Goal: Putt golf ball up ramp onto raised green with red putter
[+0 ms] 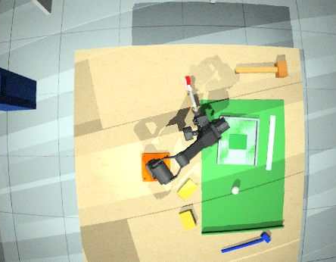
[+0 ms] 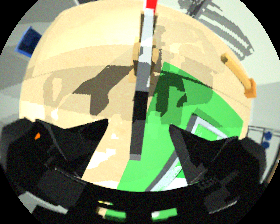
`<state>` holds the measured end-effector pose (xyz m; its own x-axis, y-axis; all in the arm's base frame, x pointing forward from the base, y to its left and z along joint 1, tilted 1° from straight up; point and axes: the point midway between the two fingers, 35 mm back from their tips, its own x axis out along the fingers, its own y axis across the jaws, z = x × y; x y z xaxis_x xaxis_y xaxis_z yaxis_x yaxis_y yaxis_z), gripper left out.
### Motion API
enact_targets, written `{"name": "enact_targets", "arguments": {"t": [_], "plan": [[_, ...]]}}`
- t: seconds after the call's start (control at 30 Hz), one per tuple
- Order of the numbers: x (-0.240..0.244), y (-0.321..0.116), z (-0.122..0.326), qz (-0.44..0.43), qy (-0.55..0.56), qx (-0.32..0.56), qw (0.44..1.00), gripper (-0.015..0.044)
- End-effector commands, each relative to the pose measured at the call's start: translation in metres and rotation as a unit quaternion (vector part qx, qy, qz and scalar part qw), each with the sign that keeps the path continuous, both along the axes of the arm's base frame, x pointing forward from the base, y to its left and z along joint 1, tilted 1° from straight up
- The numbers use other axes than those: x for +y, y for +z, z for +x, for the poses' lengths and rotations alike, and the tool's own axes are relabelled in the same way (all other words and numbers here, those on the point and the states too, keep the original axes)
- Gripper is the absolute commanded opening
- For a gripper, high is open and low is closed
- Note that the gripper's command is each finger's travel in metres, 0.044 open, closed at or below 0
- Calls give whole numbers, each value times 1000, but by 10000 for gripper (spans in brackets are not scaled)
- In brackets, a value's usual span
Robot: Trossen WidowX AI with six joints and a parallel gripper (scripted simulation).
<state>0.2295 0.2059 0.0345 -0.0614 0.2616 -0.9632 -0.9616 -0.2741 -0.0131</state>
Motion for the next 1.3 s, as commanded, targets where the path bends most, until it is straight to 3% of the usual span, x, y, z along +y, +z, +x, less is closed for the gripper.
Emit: {"name": "enact_targets", "arguments": {"t": [0.0,0.23,0.73,0.97,1.27], "plan": [[-1,-8,-2,-1,-1,4,1000,440],[-1,-15,-2,-1,-1,4,1000,440],[0,-12,-1,-1,0,2,1000,46],[0,-11,-1,-1,0,2,1000,0],[2,31,3,-1,0,2,1000,0]]}}
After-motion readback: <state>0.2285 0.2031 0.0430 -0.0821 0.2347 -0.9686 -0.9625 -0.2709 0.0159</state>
